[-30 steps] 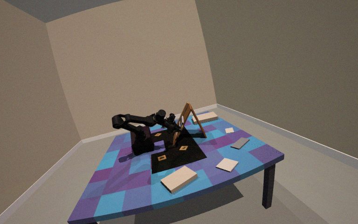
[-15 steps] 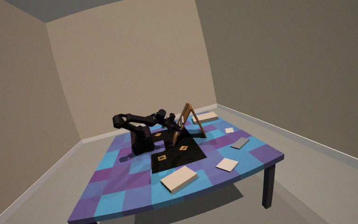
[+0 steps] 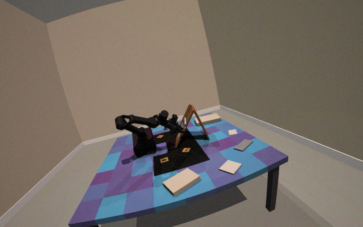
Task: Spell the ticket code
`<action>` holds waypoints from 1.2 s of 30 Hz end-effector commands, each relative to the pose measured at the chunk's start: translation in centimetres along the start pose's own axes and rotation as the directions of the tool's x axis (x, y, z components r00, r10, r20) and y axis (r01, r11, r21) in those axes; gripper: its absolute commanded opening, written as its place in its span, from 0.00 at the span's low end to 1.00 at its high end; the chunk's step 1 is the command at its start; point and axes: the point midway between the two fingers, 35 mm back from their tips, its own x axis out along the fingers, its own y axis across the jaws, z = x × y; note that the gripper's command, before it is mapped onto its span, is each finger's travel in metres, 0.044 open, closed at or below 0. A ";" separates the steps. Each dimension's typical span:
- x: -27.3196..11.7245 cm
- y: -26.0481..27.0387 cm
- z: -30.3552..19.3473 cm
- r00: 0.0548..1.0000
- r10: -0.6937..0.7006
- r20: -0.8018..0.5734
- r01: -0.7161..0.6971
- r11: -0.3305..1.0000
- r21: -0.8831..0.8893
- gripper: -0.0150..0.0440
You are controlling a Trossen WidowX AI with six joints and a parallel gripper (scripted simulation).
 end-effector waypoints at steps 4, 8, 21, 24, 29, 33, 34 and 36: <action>0.0 0.5 -0.1 1.000 0.000 -0.003 0.000 1.000 0.003 0.25; 0.0 0.7 -0.1 1.000 0.001 -0.003 -0.001 1.000 0.003 0.25; 0.0 1.4 -0.1 1.000 0.001 -0.003 -0.001 1.000 0.004 0.25; 0.0 1.5 -0.1 1.000 0.001 -0.003 -0.001 1.000 0.004 0.25; 0.0 1.8 -0.1 1.000 0.001 -0.003 -0.001 1.000 0.004 0.25; 0.0 2.0 -0.1 1.000 0.001 -0.003 -0.001 1.000 0.004 0.25; 0.0 2.0 -0.1 1.000 0.001 -0.003 -0.001 1.000 0.004 0.25; 0.0 2.1 -0.1 1.000 0.001 -0.003 -0.001 1.000 0.004 0.25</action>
